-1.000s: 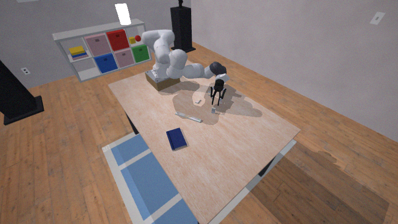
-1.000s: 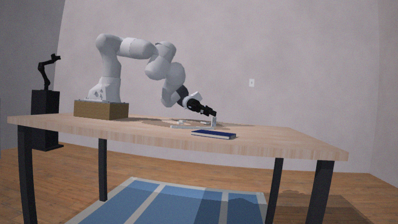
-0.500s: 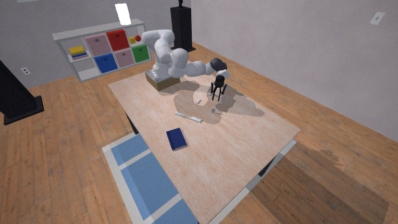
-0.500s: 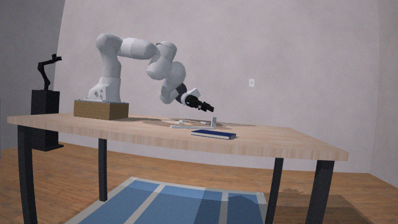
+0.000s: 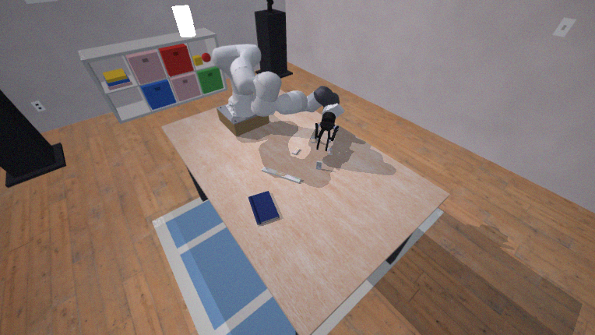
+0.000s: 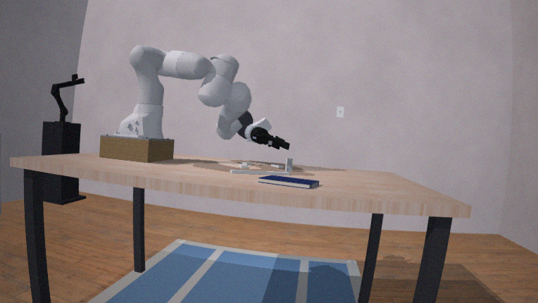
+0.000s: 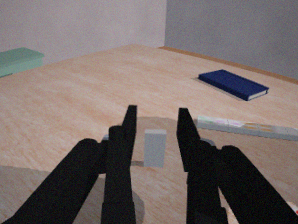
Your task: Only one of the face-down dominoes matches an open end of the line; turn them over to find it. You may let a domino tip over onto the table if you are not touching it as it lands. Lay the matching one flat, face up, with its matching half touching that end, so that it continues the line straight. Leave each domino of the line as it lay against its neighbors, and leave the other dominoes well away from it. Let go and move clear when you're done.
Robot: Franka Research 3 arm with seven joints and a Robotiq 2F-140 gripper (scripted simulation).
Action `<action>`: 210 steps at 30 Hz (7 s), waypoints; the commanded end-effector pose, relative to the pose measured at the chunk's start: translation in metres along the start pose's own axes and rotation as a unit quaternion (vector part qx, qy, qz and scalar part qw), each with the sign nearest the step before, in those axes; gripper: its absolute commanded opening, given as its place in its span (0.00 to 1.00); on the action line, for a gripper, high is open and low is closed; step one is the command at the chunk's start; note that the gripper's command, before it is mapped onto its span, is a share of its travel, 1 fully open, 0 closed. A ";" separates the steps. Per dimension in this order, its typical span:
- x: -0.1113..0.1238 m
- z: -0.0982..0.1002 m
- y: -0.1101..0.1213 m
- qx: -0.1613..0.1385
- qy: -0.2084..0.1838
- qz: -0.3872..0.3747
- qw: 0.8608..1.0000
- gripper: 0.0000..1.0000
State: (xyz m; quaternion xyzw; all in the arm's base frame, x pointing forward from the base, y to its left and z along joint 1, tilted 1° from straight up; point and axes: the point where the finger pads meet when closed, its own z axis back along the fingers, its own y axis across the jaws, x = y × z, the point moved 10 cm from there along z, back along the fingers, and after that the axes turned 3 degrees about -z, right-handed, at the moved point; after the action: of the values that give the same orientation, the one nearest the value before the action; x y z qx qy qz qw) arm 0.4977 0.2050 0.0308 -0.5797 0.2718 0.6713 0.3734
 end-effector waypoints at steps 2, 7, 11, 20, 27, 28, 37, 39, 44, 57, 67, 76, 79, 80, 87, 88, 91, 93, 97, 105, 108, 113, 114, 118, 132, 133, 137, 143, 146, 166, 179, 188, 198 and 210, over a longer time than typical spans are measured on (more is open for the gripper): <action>-0.011 -0.010 -0.001 0.002 -0.002 0.005 1.000 0.33; -0.025 -0.023 -0.002 0.002 -0.001 0.005 1.000 0.33; -0.040 -0.035 -0.001 0.002 0.000 0.007 1.000 0.33; -0.056 -0.046 0.010 -0.058 -0.016 0.090 0.994 0.33; -0.063 -0.049 0.020 -0.117 -0.033 0.172 0.978 0.33; -0.065 -0.050 0.022 -0.131 -0.037 0.190 0.972 0.33; -0.080 -0.058 0.034 -0.222 -0.055 0.308 0.923 0.33; -0.084 -0.060 0.035 -0.239 -0.058 0.328 0.912 0.33; -0.087 -0.064 0.038 -0.270 -0.068 0.374 0.885 0.33; -0.105 -0.077 0.041 -0.347 -0.089 0.482 0.800 0.33; -0.119 -0.087 0.039 -0.395 -0.110 0.549 0.729 0.33; -0.127 -0.090 0.035 -0.427 -0.127 0.588 0.675 0.33; -0.132 -0.095 0.032 -0.449 -0.137 0.613 0.636 0.33; -0.133 -0.096 0.032 -0.453 -0.139 0.617 0.629 0.33; -0.140 -0.103 0.026 -0.474 -0.156 0.646 0.577 0.33; -0.141 -0.104 0.025 -0.477 -0.159 0.650 0.570 0.33; -0.144 -0.106 0.023 -0.486 -0.166 0.660 0.549 0.33; -0.144 -0.106 0.023 -0.486 -0.166 0.660 0.549 0.33; -0.147 -0.111 0.019 -0.501 -0.175 0.677 0.509 0.33; -0.151 -0.116 0.014 -0.519 -0.188 0.695 0.460 0.33; -0.153 -0.118 0.012 -0.525 -0.192 0.701 0.442 0.33; -0.154 -0.120 0.008 -0.534 -0.195 0.713 0.410 0.33; -0.154 -0.121 0.008 -0.537 -0.196 0.715 0.404 0.33; -0.156 -0.122 0.004 -0.544 -0.197 0.724 0.376 0.33; -0.157 -0.126 -0.008 -0.562 -0.188 0.765 0.252 0.33; -0.157 -0.126 -0.009 -0.563 -0.186 0.768 0.242 0.33; -0.157 -0.126 -0.013 -0.565 -0.178 0.781 0.198 0.33; -0.157 -0.126 -0.018 -0.569 -0.166 0.793 0.140 0.33; -0.157 -0.126 -0.019 -0.569 -0.163 0.795 0.130 0.33; -0.139 -0.135 -0.016 -0.500 -0.356 0.684 0.393 0.33; -0.135 -0.164 -0.013 -0.428 -0.472 0.583 0.504 0.33; -0.136 -0.170 -0.013 -0.367 -0.537 0.500 0.572 0.33; -0.137 -0.173 -0.013 -0.294 -0.592 0.406 0.631 0.33; -0.137 -0.174 -0.011 -0.190 -0.636 0.282 0.692 0.33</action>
State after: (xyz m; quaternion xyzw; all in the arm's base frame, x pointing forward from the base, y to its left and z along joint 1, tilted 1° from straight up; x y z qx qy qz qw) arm 0.6134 0.0415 0.1338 0.0412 -0.0169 0.9990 0.0077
